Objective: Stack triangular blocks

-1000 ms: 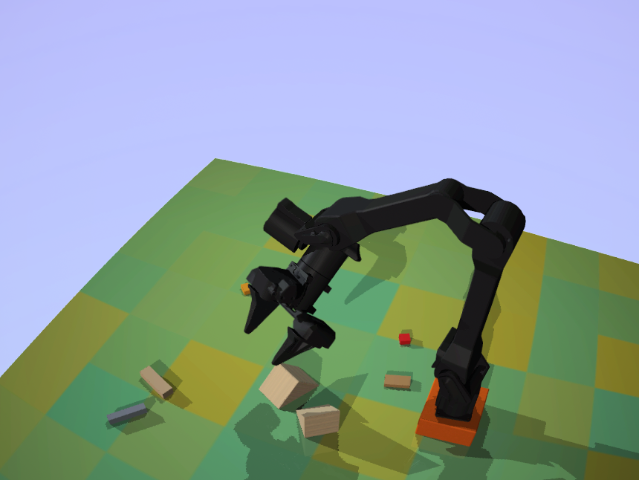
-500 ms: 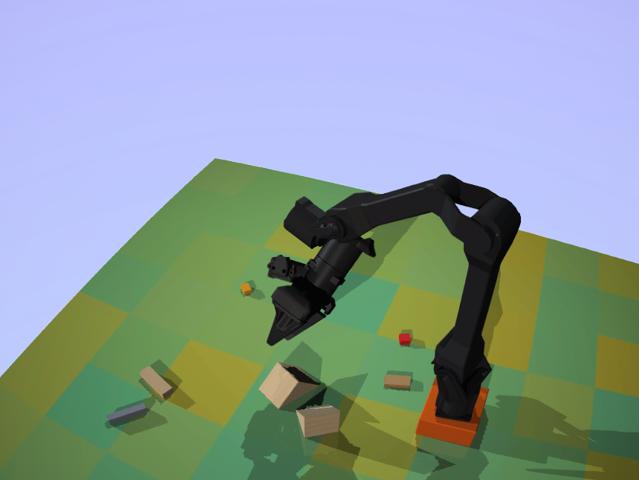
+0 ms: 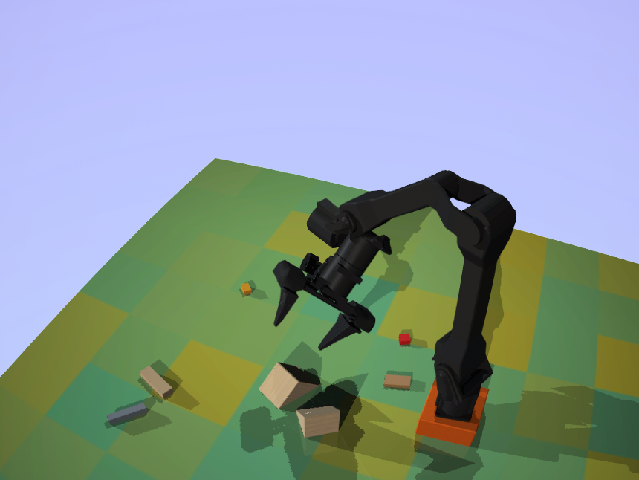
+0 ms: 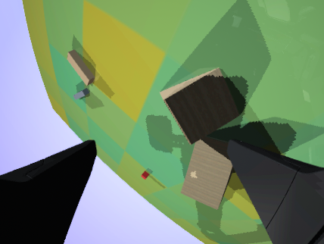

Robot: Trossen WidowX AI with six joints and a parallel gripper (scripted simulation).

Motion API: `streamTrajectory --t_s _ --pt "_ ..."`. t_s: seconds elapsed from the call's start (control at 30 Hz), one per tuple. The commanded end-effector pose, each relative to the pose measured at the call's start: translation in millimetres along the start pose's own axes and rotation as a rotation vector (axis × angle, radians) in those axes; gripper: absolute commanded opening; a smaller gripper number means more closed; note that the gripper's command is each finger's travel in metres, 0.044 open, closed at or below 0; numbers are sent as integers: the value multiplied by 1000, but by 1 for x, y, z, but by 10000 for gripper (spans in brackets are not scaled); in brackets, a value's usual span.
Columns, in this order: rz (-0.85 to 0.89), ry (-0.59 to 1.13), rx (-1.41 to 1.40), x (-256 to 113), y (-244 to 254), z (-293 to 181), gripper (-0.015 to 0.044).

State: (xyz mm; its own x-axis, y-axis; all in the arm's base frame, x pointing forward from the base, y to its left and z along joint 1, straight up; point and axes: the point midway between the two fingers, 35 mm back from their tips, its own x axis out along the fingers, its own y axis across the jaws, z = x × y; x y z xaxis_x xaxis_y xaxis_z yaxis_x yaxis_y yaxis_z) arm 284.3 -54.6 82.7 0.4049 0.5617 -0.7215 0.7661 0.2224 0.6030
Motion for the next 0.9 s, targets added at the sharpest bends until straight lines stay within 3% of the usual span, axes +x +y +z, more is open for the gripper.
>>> streamTrajectory --t_s 0.0,0.7,0.87 --pt "-13 33 1008 -10 -40 8 440" --pt "-13 33 1008 -10 -40 8 440" --pt "-16 28 1007 17 -39 12 440"
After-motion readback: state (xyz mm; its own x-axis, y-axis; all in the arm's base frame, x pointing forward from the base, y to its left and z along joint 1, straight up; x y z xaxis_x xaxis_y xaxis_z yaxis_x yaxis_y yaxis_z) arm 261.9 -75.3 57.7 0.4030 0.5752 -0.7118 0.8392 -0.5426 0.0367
